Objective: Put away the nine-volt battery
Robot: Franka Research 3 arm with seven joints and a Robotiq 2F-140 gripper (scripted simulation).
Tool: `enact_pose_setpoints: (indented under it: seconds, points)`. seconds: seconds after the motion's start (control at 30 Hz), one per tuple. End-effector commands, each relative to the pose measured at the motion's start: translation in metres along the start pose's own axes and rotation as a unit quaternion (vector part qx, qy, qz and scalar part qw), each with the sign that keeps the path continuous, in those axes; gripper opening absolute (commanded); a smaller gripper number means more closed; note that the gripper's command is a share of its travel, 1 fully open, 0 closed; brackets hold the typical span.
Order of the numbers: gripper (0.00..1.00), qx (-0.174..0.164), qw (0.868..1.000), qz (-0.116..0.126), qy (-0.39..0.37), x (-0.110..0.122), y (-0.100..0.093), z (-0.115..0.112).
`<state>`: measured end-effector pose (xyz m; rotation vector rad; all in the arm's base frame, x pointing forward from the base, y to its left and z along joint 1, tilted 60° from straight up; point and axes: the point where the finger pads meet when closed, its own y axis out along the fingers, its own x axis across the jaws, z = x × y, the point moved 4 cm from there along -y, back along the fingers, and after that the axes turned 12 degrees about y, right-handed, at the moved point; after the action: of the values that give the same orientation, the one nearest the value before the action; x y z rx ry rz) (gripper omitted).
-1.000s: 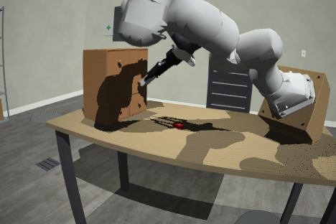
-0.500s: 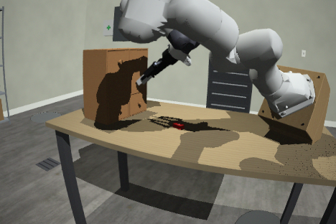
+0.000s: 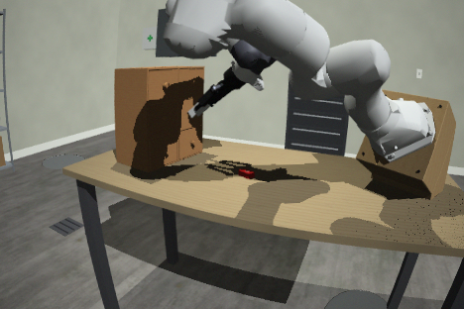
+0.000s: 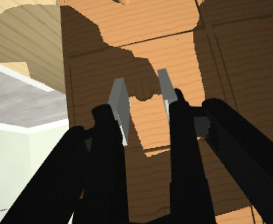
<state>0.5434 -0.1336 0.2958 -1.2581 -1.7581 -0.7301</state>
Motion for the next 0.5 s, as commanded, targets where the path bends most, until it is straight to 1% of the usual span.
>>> enact_pose_setpoints:
  seconds: [0.0,0.33,0.37,0.47]
  points:
    - [0.20,-0.001,1.000,0.002,0.004,-0.0010,0.0001,-0.0006]
    - [0.20,-0.001,1.000,0.002,0.004,-0.0010,0.0001,-0.0006]
    - [0.08,-0.001,1.000,0.002,0.004,-0.0010,0.0001,-0.0006]
    - [0.08,-0.001,1.000,0.002,0.004,-0.0010,0.0001,-0.0006]
